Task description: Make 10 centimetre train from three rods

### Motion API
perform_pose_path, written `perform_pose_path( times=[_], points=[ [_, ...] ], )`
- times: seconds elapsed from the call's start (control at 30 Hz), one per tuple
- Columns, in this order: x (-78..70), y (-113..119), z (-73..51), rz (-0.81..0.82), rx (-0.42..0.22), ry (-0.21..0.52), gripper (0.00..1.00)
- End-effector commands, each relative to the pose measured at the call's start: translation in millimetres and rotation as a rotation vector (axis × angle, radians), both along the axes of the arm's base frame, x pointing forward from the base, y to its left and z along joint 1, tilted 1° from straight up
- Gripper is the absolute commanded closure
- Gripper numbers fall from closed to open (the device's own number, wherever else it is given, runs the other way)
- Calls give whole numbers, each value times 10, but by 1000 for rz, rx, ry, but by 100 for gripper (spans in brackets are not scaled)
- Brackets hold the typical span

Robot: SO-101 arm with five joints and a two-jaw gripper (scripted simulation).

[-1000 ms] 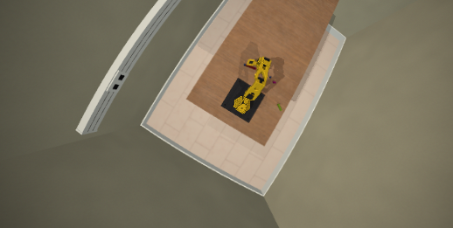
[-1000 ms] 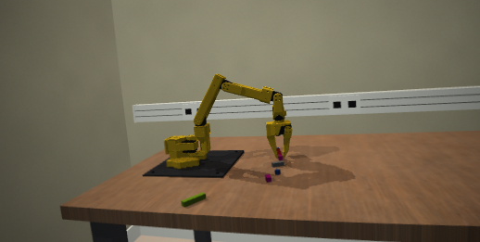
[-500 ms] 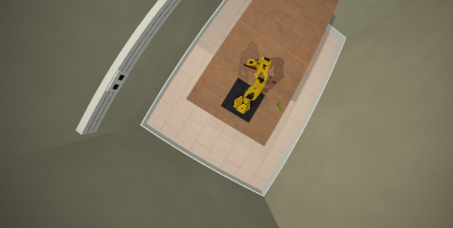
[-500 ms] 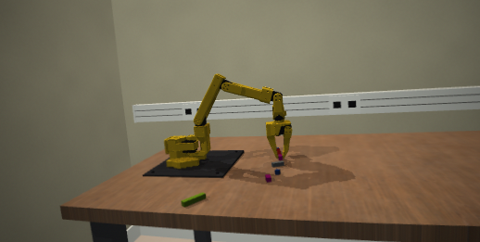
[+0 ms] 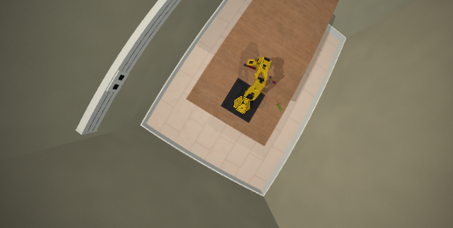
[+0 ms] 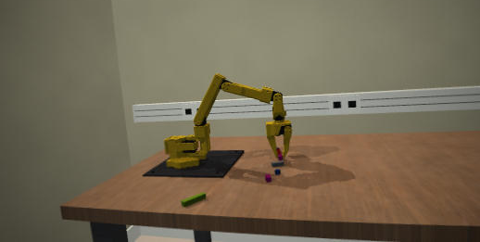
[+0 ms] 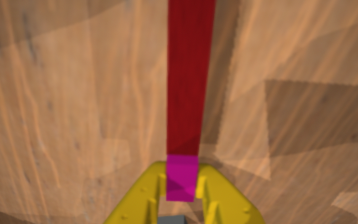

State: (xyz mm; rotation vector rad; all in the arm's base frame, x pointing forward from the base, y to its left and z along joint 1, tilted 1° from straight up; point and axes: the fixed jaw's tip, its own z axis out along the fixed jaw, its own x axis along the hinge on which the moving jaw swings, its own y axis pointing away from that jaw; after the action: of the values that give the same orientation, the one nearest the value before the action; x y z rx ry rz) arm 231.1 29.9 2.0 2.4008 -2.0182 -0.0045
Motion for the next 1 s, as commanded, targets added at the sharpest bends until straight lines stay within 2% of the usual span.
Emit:
perform_pose_path(
  times=[0.0, 0.57, 0.97],
  points=[
    [-25, 17, 11, -4, 0, 7, 100],
    [-25, 17, 11, -4, 0, 7, 99],
    [-25, 17, 11, -4, 0, 7, 94]
  ],
)
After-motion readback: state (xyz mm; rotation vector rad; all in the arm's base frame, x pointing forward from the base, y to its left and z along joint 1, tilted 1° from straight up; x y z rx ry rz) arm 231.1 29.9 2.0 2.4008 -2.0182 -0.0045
